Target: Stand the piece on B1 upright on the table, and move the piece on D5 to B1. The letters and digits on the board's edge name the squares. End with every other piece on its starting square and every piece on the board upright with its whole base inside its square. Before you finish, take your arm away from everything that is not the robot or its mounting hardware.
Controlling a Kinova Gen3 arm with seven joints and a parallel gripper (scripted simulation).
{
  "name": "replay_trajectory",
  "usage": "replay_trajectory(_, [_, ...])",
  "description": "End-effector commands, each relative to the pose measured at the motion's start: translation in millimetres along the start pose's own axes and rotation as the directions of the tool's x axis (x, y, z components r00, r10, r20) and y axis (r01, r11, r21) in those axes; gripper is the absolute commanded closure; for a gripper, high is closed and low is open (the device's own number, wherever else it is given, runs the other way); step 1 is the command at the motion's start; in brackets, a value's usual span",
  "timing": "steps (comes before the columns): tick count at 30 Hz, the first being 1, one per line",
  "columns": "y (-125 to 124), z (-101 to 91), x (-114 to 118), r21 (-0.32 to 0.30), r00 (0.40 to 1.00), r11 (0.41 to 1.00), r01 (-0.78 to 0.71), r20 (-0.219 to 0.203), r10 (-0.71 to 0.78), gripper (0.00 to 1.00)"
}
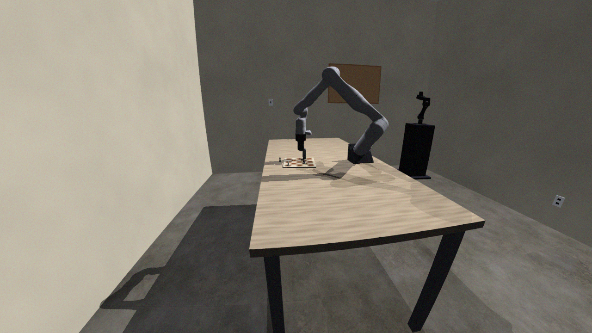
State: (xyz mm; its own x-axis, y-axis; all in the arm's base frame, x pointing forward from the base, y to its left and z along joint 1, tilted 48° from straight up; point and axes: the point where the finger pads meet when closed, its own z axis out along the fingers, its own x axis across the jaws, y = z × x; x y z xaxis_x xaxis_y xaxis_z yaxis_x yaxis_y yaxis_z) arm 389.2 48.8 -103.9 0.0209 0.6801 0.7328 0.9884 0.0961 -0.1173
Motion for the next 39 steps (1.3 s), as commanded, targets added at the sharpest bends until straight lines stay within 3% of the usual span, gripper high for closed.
replay_trajectory(1, [0.6, -1.0, -0.4, -0.002, 1.0, 1.0, 0.0, 0.001, 0.0, 0.27])
replay_trajectory(10, [0.6, -12.5, -0.4, -0.002, 1.0, 1.0, 0.0, 0.001, 0.0, 0.27])
replay_trajectory(25, [0.4, -83.5, -0.3, -0.002, 1.0, 1.0, 0.0, 0.001, 0.0, 0.27])
replay_trajectory(34, [0.4, -91.0, -0.3, -0.002, 1.0, 1.0, 0.0, 0.001, 0.0, 0.27])
replay_trajectory(35, [0.4, -91.0, -0.3, -0.002, 1.0, 1.0, 0.0, 0.001, 0.0, 0.0])
replay_trajectory(39, [0.4, -91.0, -0.3, -0.002, 1.0, 1.0, 0.0, 0.001, 0.0, 0.0])
